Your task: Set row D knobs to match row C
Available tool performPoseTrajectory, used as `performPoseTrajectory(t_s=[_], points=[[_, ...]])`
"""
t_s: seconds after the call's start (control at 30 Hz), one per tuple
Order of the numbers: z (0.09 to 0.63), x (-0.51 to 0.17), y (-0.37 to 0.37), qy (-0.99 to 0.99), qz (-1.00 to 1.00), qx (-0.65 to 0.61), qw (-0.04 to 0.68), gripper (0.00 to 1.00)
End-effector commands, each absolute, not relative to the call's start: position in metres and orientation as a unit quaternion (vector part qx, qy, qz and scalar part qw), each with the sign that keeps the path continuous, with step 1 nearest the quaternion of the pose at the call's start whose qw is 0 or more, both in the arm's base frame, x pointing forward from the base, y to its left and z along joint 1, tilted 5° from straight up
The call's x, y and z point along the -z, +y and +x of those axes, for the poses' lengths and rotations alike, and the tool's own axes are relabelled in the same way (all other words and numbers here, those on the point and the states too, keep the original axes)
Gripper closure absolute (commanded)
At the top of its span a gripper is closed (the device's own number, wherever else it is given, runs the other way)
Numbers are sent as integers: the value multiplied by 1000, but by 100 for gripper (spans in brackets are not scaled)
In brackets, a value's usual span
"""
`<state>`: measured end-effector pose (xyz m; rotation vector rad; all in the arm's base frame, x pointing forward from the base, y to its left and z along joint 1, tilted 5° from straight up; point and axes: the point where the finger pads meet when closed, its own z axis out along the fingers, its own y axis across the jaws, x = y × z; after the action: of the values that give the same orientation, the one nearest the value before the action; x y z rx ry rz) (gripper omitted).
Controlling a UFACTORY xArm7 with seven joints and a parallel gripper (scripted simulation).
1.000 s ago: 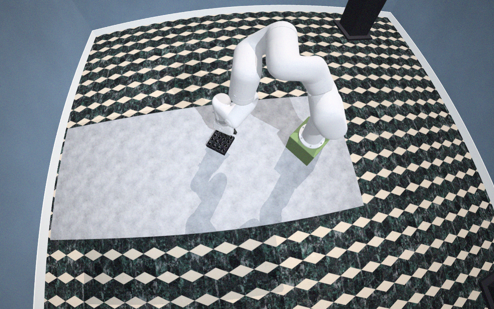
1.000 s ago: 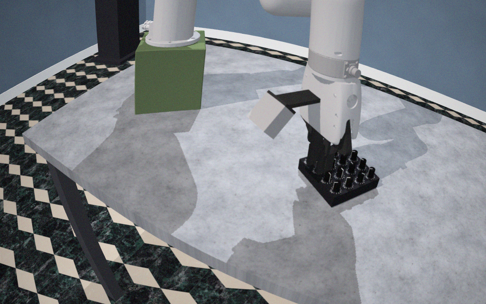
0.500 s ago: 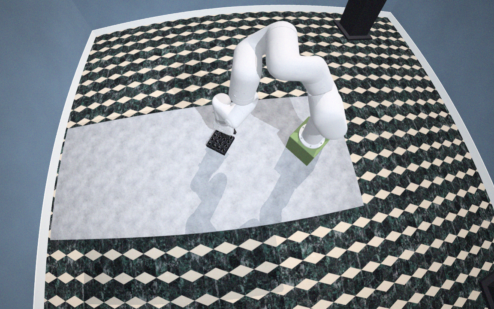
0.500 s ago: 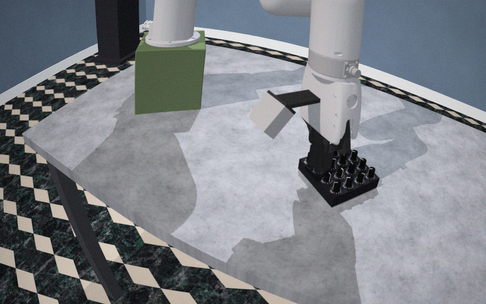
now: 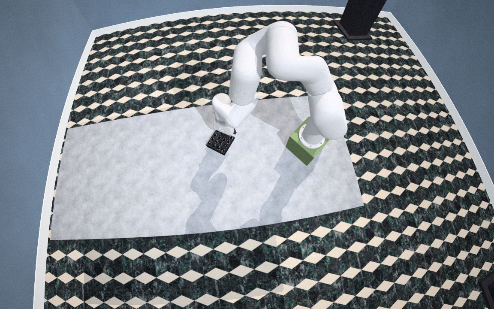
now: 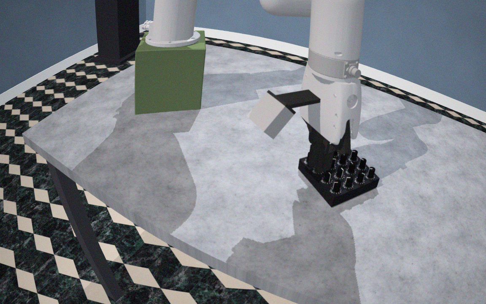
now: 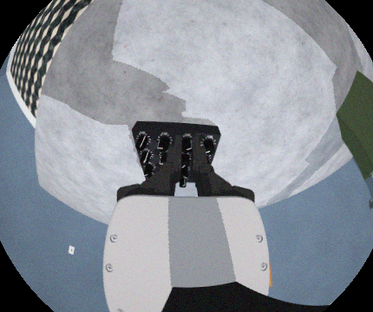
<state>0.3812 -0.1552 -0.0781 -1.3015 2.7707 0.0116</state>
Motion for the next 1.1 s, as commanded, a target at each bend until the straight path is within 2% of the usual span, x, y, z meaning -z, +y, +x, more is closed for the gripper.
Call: performPoseTrajectory(t_s=[0.0,1.07], points=[[382,77,-156,904,-425,-2,41,92],[382,77,-156,930,-365,-5,41,92]])
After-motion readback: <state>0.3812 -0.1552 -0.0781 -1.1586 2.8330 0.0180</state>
